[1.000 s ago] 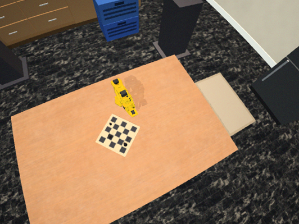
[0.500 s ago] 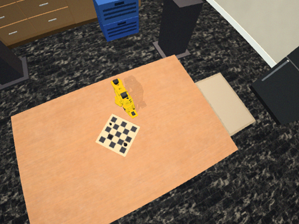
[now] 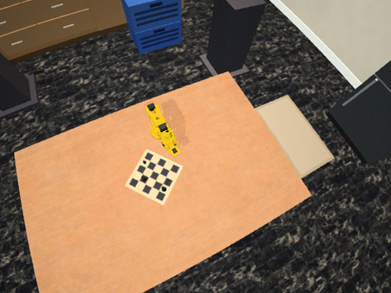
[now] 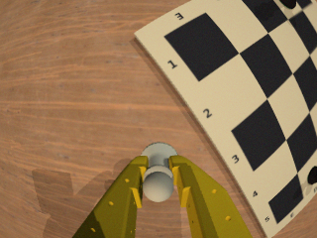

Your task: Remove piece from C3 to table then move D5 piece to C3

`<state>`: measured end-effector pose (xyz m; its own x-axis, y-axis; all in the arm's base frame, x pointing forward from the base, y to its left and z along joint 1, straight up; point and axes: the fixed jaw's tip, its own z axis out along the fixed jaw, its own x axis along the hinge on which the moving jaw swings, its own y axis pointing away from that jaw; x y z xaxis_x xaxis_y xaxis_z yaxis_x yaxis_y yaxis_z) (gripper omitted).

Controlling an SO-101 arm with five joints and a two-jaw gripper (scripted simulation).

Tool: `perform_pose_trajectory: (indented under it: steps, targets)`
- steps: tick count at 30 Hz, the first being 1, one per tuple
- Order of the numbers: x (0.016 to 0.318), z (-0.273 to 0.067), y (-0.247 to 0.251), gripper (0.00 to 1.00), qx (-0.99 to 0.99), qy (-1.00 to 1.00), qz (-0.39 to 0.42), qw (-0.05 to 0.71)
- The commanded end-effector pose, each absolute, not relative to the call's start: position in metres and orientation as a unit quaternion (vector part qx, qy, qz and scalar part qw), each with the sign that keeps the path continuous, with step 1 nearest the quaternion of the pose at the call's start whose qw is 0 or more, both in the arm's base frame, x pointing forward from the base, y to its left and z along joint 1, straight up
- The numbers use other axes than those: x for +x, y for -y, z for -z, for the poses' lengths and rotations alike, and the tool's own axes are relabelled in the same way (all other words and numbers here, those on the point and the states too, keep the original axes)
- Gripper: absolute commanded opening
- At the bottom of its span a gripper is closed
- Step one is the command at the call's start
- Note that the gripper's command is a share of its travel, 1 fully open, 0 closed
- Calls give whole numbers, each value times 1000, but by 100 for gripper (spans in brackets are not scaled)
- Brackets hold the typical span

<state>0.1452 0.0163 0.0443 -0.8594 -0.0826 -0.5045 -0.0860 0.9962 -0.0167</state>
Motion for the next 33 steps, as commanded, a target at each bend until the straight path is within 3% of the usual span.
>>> perform_pose_trajectory:
  steps: [1,33]
  targets:
    - [147,-37,-18,0,-43,-963,-6,266]
    - [144,-20,-17,0,-42,-963,-6,266]
